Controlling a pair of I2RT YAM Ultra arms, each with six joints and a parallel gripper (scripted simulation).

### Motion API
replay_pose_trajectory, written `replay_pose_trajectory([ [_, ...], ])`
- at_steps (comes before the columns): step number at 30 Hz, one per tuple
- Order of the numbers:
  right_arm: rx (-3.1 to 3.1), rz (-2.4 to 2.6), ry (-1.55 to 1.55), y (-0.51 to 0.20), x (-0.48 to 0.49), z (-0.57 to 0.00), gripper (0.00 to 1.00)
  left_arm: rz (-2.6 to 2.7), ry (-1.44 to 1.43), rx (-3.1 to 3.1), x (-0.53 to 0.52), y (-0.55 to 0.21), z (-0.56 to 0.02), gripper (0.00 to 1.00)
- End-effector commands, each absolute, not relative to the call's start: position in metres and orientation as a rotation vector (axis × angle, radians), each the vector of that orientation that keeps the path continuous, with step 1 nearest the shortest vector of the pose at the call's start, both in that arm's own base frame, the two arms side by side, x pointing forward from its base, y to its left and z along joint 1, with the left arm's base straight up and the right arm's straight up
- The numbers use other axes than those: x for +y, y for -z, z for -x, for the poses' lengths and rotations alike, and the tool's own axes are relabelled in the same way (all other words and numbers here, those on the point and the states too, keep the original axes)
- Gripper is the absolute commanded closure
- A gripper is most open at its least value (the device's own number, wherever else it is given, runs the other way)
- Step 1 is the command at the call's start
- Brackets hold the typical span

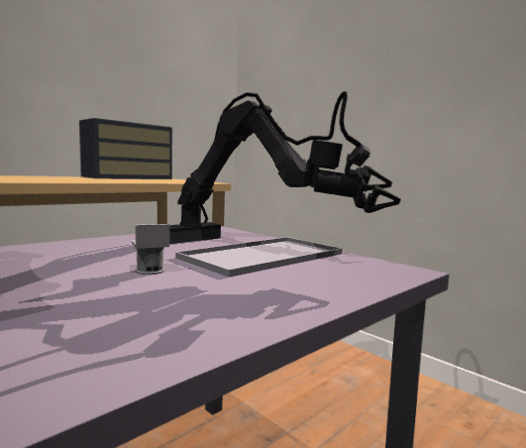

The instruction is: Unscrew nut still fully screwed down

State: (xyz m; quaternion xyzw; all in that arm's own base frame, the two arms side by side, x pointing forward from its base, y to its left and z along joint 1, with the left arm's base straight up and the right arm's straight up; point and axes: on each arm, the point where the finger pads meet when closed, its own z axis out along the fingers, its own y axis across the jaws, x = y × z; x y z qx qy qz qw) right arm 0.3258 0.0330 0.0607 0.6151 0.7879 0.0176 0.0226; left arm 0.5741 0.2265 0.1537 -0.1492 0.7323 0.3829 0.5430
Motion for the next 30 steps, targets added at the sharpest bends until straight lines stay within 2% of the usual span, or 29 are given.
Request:
replay_pose_trajectory([
  [1,2.315,-2.005,-0.098,-0.069,0.013,-0.322,0.35,0.358,-0.907,1.725,0.227,-0.16,-0.574,0.0],
  [6,2.298,-1.973,-0.141,-0.081,0.016,-0.335,0.35,0.358,-0.907,1.725,0.227,-0.16,-0.574,0.0],
  [10,2.232,-2.142,-0.046,-0.06,-0.006,-0.298,0.35,0.358,-0.907,1.725,0.227,-0.16,-0.574,0.0],
  [18,2.022,-2.38,-0.025,-0.044,-0.041,-0.263,0.35,0.358,-0.907,1.725,0.227,-0.16,-0.574,0.0],
  [30,2.017,-2.34,-0.058,-0.056,-0.04,-0.276,0.35,0.358,-0.907,1.725,0.227,-0.16,-0.574,0.0],
])
